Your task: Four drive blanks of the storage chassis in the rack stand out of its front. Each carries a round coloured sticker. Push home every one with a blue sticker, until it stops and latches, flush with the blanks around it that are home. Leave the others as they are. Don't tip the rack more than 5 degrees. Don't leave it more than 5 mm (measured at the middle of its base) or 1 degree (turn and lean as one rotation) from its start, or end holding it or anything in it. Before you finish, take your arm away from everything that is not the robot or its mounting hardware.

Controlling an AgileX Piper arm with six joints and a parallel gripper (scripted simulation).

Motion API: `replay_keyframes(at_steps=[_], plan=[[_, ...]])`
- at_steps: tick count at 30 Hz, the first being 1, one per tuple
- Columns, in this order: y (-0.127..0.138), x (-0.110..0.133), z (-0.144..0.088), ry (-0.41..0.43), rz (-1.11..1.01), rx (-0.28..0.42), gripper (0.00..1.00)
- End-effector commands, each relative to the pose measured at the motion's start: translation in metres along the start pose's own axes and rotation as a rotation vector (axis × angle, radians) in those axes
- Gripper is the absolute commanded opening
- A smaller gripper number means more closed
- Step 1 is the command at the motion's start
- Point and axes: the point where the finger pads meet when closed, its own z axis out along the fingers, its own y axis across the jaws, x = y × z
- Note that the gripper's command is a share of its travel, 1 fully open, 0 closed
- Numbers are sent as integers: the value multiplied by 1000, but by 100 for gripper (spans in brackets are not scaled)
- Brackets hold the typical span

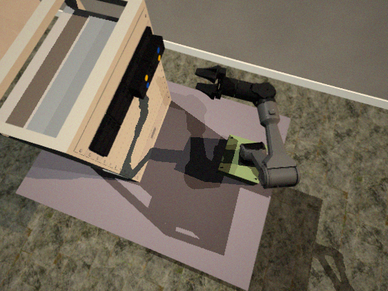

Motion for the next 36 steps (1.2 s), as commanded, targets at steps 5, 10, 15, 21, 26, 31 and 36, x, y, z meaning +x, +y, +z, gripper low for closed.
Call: replay_keyframes(at_steps=[5, 10, 15, 21, 26, 31, 36], plan=[[-2, -1, 0, -1, -8, 2, 100], [-2, -1, 0, -1, -8, 2, 100], [-2, -1, 0, -1, -8, 2, 100], [-2, -2, 1, -1, -8, 2, 100], [-2, -3, 3, -1, -8, 2, 100], [-2, -7, 9, -1, -8, 2, 100], [-3, -14, 19, -1, -8, 2, 100]])
